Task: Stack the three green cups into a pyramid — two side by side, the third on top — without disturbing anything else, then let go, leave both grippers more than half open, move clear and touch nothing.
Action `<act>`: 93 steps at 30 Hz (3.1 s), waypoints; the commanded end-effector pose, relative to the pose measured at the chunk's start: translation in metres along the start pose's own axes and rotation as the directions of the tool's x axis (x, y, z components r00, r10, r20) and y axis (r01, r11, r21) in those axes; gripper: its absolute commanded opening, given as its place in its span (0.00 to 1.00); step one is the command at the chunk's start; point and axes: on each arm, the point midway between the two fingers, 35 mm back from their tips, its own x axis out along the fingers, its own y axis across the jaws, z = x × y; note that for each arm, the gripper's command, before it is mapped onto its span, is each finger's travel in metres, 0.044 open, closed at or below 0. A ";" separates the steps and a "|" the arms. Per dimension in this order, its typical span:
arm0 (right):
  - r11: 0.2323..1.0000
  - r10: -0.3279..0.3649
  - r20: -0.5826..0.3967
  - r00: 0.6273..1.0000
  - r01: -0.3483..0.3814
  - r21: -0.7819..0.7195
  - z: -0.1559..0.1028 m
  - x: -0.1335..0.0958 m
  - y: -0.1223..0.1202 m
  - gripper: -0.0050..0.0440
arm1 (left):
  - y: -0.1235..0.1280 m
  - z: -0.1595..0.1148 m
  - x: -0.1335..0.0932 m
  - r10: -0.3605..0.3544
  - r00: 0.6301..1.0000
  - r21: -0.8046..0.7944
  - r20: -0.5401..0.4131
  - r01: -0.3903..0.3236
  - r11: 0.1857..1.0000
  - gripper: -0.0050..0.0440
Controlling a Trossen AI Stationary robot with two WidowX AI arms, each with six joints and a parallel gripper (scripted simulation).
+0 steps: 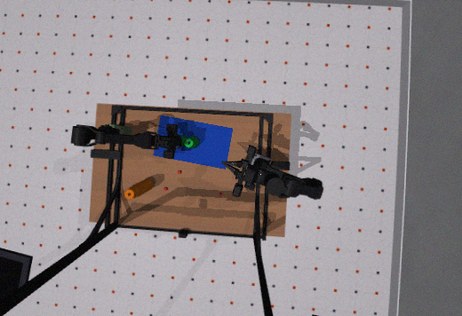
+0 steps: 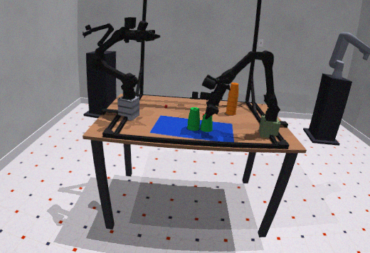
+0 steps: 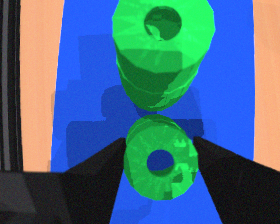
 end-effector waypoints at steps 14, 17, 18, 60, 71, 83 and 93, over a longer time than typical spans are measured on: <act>1.000 0.001 0.000 1.000 -0.001 -0.004 0.000 0.000 0.000 0.10 | 0.000 0.000 0.000 0.000 1.000 0.000 -0.001 0.000 1.000 0.20; 1.000 0.001 0.000 1.000 -0.001 -0.004 0.000 0.000 0.000 0.10 | 0.000 0.000 0.000 0.000 1.000 0.000 -0.001 0.000 1.000 0.24; 1.000 0.001 0.000 1.000 -0.001 -0.004 0.000 0.000 0.000 0.10 | 0.000 0.000 0.000 0.000 1.000 0.000 -0.001 0.000 1.000 0.25; 1.000 0.001 0.000 1.000 -0.001 -0.004 0.000 0.000 0.000 0.10 | 0.000 0.000 0.000 0.000 1.000 0.000 -0.001 0.000 1.000 0.74; 1.000 0.001 0.000 1.000 -0.001 -0.004 0.000 0.000 0.000 0.10 | 0.000 0.000 0.000 0.000 1.000 0.000 -0.001 0.000 1.000 0.89; 1.000 0.001 0.000 1.000 -0.001 -0.004 0.000 0.000 0.000 0.10 | 0.000 0.000 0.000 0.000 1.000 0.000 -0.001 0.000 1.000 1.00; 1.000 0.001 0.000 1.000 -0.001 -0.004 0.000 0.000 0.000 0.10 | 0.000 0.000 0.000 0.000 1.000 0.000 -0.001 0.000 1.000 1.00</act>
